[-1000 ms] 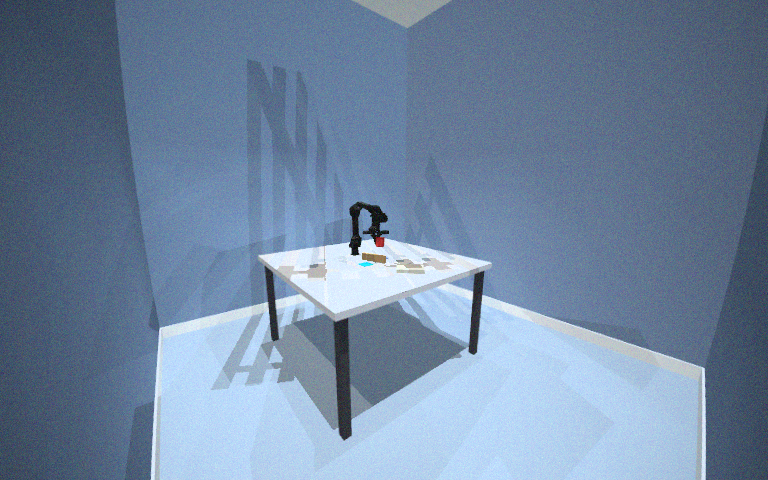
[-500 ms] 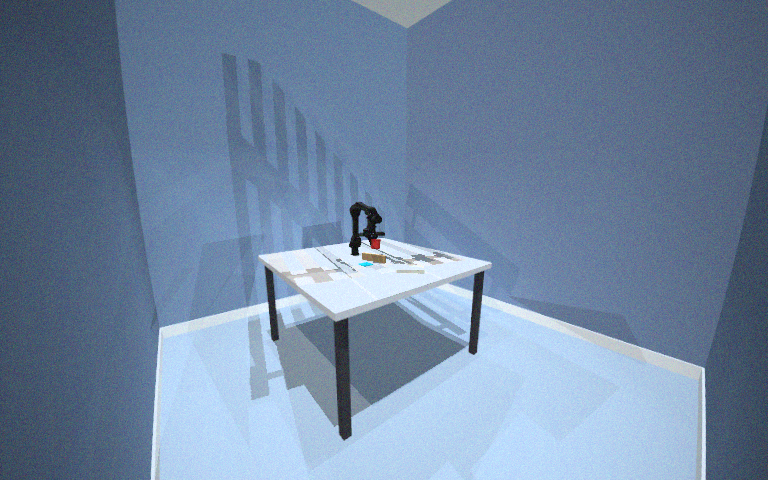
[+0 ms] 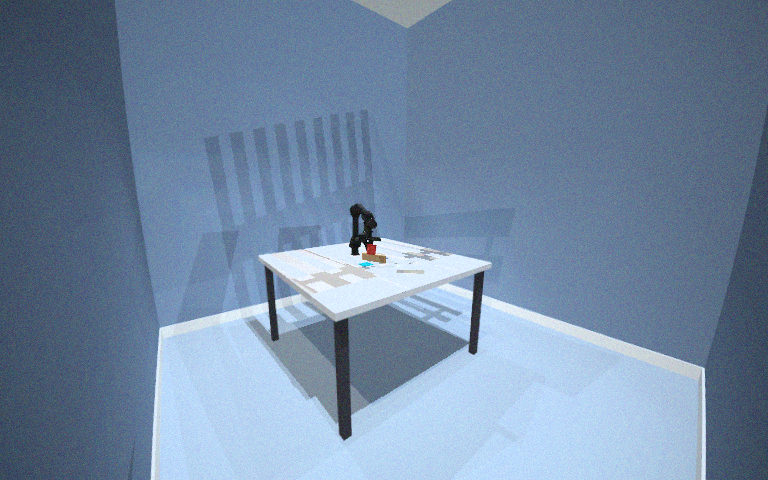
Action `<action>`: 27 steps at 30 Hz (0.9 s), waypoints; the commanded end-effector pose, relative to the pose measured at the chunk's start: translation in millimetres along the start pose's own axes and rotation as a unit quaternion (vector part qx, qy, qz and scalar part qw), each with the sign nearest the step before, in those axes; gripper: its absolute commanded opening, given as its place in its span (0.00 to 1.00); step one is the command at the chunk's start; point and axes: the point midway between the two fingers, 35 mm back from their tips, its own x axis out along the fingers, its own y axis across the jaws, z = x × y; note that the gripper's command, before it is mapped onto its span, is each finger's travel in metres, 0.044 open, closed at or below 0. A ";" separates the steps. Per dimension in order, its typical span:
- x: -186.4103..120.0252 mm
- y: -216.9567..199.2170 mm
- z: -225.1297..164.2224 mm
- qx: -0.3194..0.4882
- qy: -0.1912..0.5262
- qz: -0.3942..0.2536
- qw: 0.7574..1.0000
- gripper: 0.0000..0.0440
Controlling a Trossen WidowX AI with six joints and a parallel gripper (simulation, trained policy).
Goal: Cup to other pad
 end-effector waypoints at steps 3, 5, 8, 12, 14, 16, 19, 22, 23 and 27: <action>16.8 -7.5 3.3 0.008 -0.003 -0.005 1.000 0.00; 22.4 -10.1 3.0 0.011 -0.002 -0.007 1.000 0.00; 30.4 -14.3 2.1 0.015 -0.001 -0.010 1.000 0.01; 40.8 -20.2 0.1 0.020 0.001 -0.014 1.000 0.01; 45.7 -23.6 -1.4 0.023 0.003 -0.017 1.000 0.01; 50.5 -27.1 -3.1 0.025 0.005 -0.020 0.999 0.01; 56.9 -32.9 -5.6 0.030 0.009 -0.026 0.999 0.02; 61.9 -39.1 -7.6 0.035 0.012 -0.034 0.999 0.05; 63.2 -41.0 -8.1 0.037 0.013 -0.036 0.999 0.05; 66.6 -46.0 -7.7 0.045 0.013 -0.039 0.998 0.11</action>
